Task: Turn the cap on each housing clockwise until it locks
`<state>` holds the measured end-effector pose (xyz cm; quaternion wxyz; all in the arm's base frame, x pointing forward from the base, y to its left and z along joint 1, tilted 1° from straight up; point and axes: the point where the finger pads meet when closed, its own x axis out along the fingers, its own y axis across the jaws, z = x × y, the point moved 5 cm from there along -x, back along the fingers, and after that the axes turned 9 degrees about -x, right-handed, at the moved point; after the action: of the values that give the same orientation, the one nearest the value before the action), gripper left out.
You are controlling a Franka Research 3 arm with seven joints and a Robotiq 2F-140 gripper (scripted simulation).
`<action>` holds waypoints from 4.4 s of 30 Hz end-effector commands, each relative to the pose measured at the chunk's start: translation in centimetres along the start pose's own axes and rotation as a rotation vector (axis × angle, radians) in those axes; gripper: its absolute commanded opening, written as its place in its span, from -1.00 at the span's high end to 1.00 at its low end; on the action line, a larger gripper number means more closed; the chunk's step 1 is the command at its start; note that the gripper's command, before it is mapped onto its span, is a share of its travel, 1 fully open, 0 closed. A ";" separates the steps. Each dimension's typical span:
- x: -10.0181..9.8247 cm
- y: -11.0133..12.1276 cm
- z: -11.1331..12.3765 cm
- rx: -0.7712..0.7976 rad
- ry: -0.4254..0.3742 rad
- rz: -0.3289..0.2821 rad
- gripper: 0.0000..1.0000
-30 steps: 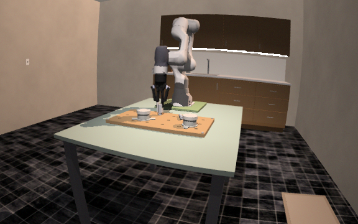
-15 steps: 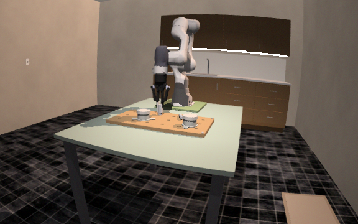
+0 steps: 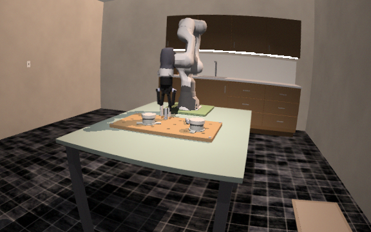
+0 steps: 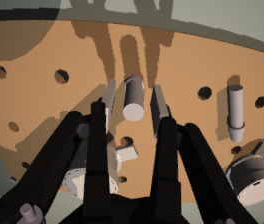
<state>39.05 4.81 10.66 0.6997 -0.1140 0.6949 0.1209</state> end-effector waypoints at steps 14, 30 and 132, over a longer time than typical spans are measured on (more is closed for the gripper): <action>0.0 -0.1 0.1 0.004 -0.003 -0.002 0.28; 0.0 -0.1 0.1 0.004 -0.003 -0.002 0.28; -8.9 13.9 0.9 -0.427 -0.003 -0.001 0.28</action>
<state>35.38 18.01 19.66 0.6641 -0.2551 0.6538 0.2576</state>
